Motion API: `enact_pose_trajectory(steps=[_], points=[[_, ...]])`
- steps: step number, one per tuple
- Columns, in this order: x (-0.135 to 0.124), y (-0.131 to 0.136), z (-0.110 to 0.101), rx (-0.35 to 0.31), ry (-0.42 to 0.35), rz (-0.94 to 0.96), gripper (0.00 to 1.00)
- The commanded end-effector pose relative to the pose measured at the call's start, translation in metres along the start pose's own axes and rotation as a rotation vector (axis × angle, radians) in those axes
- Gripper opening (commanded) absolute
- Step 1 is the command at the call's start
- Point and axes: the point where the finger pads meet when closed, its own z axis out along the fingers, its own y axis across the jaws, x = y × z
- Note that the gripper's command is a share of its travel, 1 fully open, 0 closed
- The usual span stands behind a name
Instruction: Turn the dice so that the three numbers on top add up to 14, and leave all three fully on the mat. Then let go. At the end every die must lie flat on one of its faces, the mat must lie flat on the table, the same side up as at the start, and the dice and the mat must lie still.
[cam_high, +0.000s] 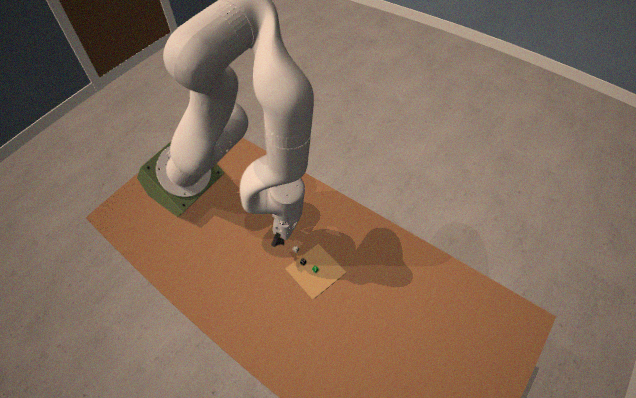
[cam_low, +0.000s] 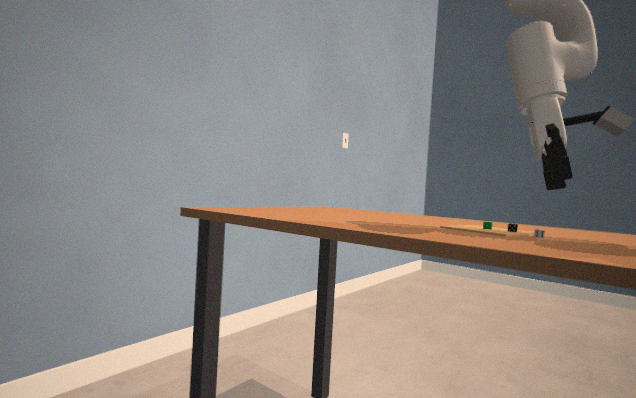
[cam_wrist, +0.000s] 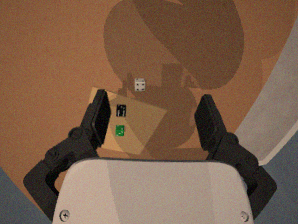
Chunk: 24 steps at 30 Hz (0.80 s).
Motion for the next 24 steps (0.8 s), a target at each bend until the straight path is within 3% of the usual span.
enact_pose_trajectory(steps=[1, 24], points=[[0.003, -0.002, 0.000, 0.055, 0.089, -0.103, 1.00], [0.017, -0.023, 0.001, 0.110, 0.167, -0.768, 1.00]])
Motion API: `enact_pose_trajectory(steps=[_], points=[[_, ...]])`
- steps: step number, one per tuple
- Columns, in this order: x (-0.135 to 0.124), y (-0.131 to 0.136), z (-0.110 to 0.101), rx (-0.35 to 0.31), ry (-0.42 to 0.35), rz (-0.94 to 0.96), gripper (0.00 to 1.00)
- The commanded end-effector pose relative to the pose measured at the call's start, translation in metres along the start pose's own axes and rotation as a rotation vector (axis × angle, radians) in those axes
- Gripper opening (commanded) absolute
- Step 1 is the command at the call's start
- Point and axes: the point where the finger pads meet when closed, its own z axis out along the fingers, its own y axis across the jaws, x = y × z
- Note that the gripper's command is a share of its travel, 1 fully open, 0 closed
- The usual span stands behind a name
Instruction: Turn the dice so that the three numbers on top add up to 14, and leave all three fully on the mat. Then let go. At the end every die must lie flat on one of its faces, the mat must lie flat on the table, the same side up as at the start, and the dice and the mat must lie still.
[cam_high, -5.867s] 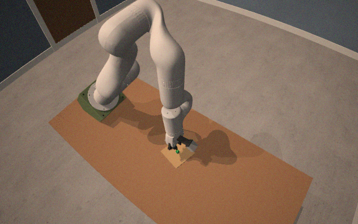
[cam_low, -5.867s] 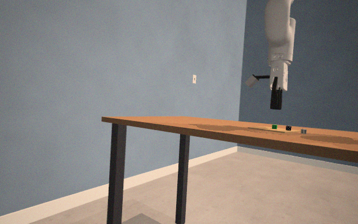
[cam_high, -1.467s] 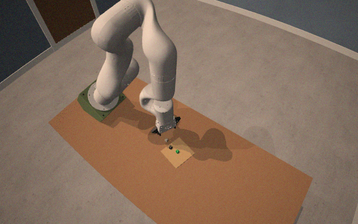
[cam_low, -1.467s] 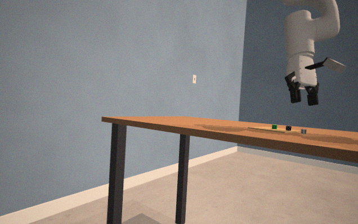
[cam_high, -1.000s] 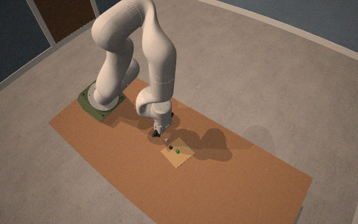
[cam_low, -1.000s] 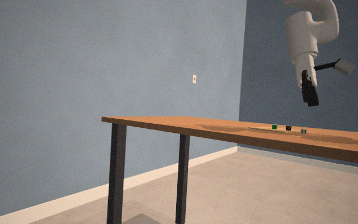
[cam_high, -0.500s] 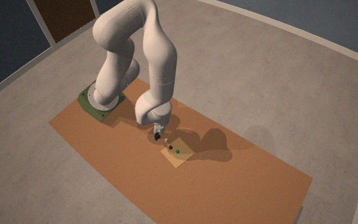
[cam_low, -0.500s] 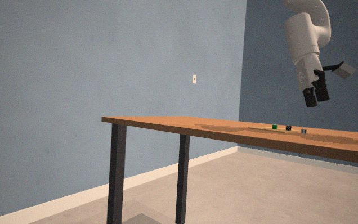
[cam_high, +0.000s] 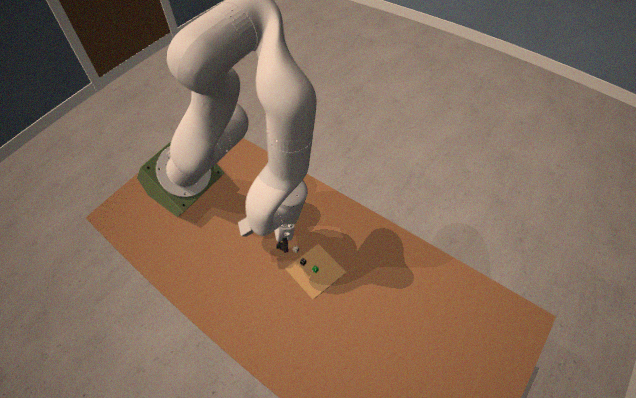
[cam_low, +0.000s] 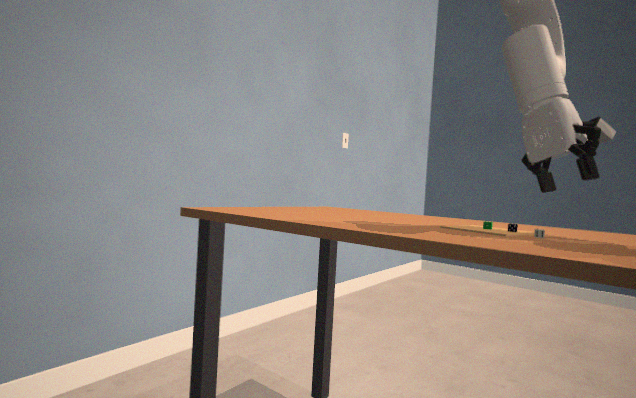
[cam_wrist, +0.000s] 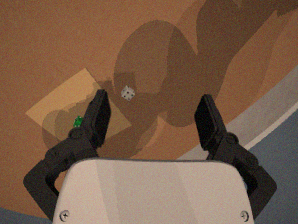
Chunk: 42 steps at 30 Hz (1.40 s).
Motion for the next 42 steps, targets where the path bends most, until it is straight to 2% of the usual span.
enact_pose_trajectory(steps=[1, 22, 42], points=[[0.003, -0.003, 0.000, 0.057, 0.093, -0.136, 1.00], [0.010, -0.019, 0.002, 0.113, 0.157, -0.744, 1.00], [-0.001, -0.033, 0.003, 0.181, 0.208, -1.373, 1.00]])
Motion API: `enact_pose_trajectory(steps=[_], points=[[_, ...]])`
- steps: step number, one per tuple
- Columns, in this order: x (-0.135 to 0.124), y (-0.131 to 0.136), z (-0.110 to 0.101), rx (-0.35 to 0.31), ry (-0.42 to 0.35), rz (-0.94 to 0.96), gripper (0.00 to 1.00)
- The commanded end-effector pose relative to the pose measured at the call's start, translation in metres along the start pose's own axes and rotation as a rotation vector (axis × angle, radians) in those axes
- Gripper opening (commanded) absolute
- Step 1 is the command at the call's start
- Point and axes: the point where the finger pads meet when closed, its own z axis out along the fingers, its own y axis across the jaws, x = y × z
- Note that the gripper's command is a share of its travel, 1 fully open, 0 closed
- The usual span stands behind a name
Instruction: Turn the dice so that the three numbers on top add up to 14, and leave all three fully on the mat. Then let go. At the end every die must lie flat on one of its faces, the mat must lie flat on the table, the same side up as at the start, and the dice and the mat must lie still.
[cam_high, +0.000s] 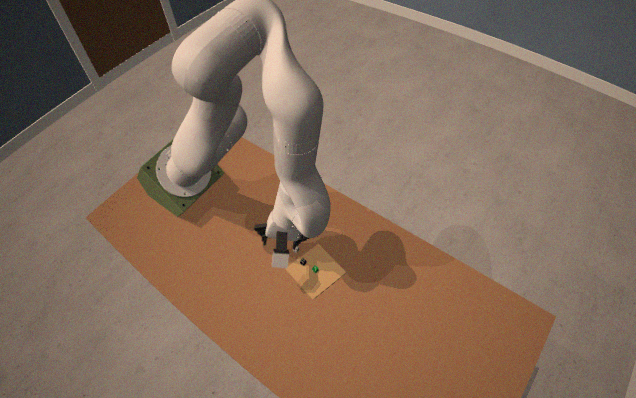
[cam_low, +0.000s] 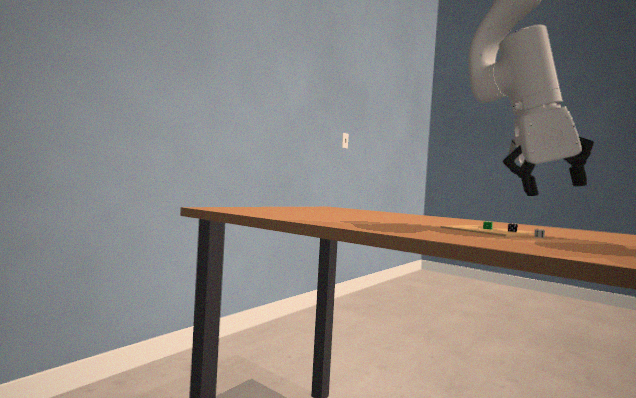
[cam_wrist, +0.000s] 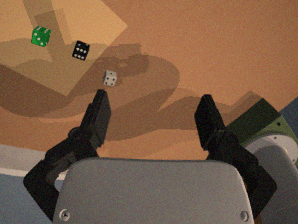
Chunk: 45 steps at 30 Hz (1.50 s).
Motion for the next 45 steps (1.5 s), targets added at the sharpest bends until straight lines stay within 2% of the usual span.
enact_pose_trajectory(steps=[1, 5, 7, 10, 19, 22, 31, 45], points=[[0.001, -0.004, 0.001, 0.058, 0.089, -0.118, 1.00], [0.001, -0.006, 0.001, 0.066, 0.096, -0.181, 1.00], [0.001, -0.011, 0.001, 0.083, 0.107, -0.298, 1.00], [0.000, -0.013, 0.001, 0.091, 0.113, -0.356, 1.00], [-0.005, -0.027, 0.000, 0.143, 0.144, -0.687, 1.00], [-0.006, -0.027, 0.000, 0.144, 0.145, -0.692, 1.00], [-0.016, -0.039, -0.001, 0.193, 0.170, -0.973, 1.00], [-0.023, -0.044, -0.002, 0.221, 0.182, -1.117, 1.00]])
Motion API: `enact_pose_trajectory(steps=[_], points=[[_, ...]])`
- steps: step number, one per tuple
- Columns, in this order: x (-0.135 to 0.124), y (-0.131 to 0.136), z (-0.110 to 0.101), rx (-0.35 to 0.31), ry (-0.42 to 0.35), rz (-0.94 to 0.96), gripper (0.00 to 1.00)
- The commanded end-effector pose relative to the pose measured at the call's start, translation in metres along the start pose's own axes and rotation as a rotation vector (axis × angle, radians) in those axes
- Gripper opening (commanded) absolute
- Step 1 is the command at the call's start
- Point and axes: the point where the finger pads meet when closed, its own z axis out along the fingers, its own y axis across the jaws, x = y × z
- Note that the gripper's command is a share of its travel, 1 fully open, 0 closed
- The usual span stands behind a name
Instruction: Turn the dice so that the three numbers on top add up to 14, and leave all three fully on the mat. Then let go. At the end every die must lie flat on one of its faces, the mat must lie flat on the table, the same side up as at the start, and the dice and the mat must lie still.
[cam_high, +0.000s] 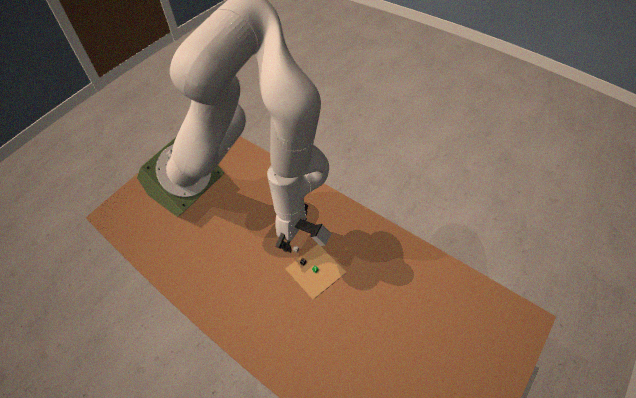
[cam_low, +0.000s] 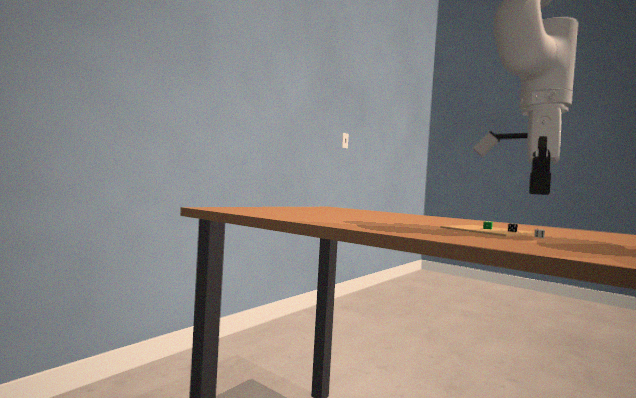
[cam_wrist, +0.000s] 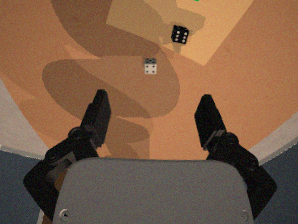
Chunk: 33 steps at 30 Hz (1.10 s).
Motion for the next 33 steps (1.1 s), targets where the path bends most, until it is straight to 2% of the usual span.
enact_pose_trajectory(steps=[1, 7, 8, 33], points=[[0.0007, -0.0010, 0.0001, 0.016, 0.010, -0.018, 1.00], [0.0007, -0.0013, 0.0001, 0.017, 0.010, -0.024, 1.00], [0.0007, -0.0013, 0.0001, 0.017, 0.010, -0.024, 0.31], [0.0007, -0.0013, 0.0001, 0.017, 0.010, -0.024, 0.31]])
